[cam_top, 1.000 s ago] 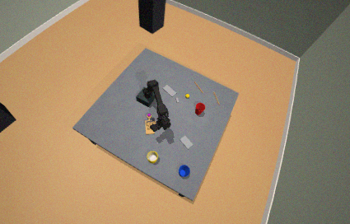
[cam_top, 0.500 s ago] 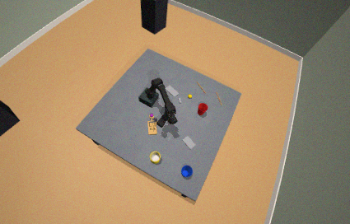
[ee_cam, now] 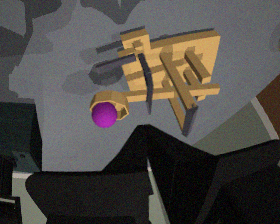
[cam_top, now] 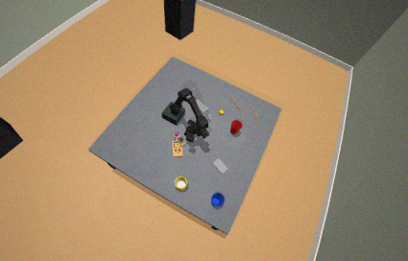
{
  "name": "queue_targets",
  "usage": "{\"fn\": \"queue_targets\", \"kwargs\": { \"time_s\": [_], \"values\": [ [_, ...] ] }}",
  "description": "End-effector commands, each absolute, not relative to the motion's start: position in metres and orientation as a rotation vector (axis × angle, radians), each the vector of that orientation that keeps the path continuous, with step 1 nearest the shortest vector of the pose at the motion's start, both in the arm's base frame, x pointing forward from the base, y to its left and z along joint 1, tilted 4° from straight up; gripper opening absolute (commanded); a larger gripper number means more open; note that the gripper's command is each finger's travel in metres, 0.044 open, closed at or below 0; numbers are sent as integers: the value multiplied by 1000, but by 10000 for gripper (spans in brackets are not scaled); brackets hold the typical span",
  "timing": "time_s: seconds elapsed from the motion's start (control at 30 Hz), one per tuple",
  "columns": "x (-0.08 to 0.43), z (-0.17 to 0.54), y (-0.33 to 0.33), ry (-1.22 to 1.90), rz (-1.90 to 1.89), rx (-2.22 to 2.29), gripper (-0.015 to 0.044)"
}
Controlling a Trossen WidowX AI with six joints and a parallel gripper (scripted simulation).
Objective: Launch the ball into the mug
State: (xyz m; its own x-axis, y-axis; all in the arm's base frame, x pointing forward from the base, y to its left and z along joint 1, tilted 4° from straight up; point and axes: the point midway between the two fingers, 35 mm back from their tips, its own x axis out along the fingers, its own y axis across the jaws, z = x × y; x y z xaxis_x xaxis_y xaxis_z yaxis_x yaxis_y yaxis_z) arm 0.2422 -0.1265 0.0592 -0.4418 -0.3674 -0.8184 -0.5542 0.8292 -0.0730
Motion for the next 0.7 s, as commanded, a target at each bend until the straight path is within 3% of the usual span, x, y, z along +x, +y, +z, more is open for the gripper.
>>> {"fn": "queue_targets", "kwargs": {
  "time_s": [0.0,0.67],
  "values": [
    [228,61,-119,2141,339,-772,0],
    [213,48,-111,2210,445,-890,0]
  ]
}}
